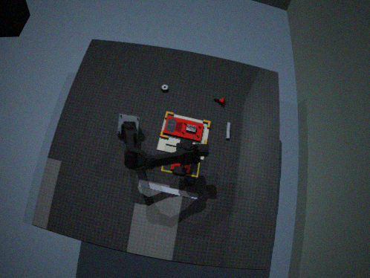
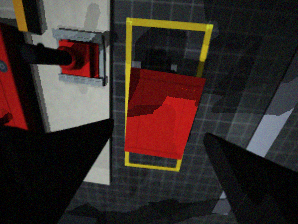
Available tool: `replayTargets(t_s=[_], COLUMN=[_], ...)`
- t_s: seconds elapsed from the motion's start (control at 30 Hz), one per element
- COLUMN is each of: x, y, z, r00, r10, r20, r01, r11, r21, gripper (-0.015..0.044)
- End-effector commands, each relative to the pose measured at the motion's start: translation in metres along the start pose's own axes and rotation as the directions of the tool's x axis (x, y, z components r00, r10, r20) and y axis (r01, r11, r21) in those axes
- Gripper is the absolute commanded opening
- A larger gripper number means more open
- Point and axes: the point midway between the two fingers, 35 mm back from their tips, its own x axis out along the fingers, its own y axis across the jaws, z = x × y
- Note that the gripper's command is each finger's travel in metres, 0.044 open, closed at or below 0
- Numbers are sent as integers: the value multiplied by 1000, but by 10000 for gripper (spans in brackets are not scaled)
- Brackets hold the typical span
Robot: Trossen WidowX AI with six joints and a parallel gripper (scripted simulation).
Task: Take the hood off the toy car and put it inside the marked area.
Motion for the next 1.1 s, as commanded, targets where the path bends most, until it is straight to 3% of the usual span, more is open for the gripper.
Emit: replayTargets(t_s=[0.0,1.07], x=[-40,-43], y=[1,1], z=[2,1], r00=[1000,1000], r10=[1,0], r20=[22,22], r01=[-1,0], r11=[1000,1000], r21=[4,4], gripper=[440,440])
